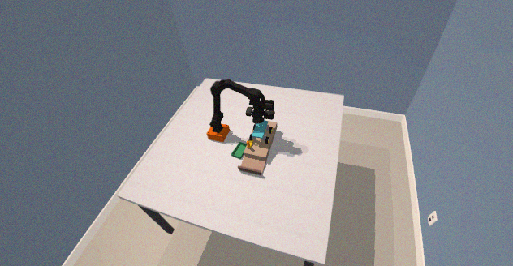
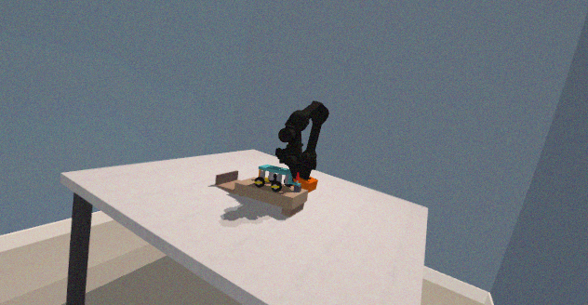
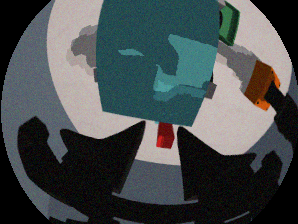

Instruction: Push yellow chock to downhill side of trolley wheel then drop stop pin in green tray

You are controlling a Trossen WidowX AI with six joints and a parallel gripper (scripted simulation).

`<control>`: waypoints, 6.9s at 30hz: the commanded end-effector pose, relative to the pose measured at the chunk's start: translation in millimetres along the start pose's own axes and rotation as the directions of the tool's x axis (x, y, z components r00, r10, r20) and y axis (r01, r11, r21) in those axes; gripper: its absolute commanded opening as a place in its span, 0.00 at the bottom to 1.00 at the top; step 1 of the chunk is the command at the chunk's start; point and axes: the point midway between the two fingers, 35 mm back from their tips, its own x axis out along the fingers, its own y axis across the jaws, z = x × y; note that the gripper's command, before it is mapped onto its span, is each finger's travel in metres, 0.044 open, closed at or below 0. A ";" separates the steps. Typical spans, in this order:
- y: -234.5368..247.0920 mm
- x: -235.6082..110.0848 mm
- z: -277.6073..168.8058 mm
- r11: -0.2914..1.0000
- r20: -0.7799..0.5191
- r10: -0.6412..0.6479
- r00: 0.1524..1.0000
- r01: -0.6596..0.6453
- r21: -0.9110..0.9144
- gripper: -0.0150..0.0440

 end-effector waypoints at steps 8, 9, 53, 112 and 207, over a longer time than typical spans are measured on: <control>-3.1 14.2 -0.2 1.000 -0.005 -0.009 1.000 0.009 0.007 0.58; -3.1 14.2 -0.2 1.000 -0.005 -0.009 1.000 0.009 0.007 0.58; -4.2 -3.5 -1.1 1.000 -0.005 -0.009 1.000 0.009 0.007 0.25; -3.8 -23.0 -3.1 1.000 -0.004 -0.009 1.000 0.009 0.007 0.25; -87.1 -25.9 -38.5 1.000 -0.008 -0.016 1.000 0.016 0.009 0.25</control>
